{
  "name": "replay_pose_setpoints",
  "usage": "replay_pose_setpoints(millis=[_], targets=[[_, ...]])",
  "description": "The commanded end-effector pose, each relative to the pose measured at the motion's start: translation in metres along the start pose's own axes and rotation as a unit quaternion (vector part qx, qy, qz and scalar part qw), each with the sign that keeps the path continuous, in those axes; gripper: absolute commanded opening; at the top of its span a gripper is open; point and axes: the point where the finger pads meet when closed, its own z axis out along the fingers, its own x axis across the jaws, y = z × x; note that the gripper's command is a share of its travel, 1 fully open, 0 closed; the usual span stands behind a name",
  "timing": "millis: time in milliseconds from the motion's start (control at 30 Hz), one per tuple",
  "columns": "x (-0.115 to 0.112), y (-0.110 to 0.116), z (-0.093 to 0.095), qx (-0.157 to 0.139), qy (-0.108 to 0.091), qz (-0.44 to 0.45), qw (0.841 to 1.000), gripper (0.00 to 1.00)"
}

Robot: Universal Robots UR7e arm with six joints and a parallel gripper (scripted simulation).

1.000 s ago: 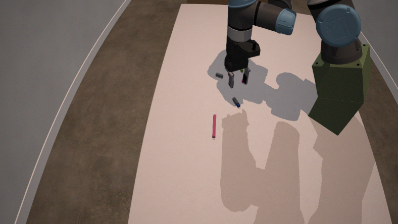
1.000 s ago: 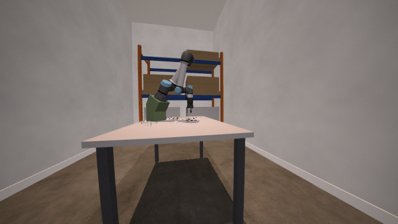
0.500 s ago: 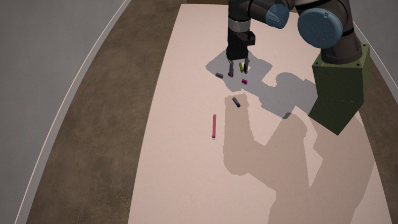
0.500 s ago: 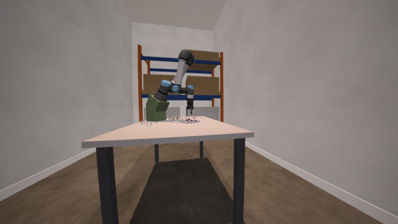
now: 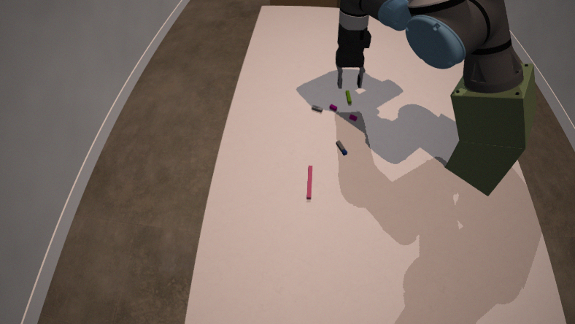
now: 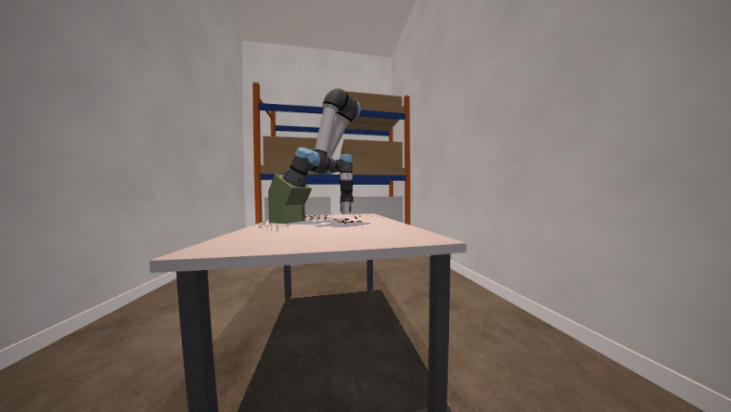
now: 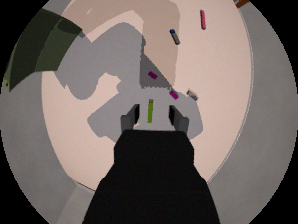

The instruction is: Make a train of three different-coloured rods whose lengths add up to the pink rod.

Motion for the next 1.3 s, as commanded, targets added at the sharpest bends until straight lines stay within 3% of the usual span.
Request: replay_pose_setpoints(millis=[0,233,267,1267], targets=[[-0.0076,0.0162,-0.0009,-0.004,0.003,0.016,1.0,1.0],[-0.0101,0.021,-0.0013,-0.006,0.004,0.021,1.0,1.0],[-0.0101,0.021,-0.0013,-0.006,0.004,0.021,1.0,0.54],[-0.0101,0.021,-0.0013,-0.006,0.004,0.021,1.0,0.54]])
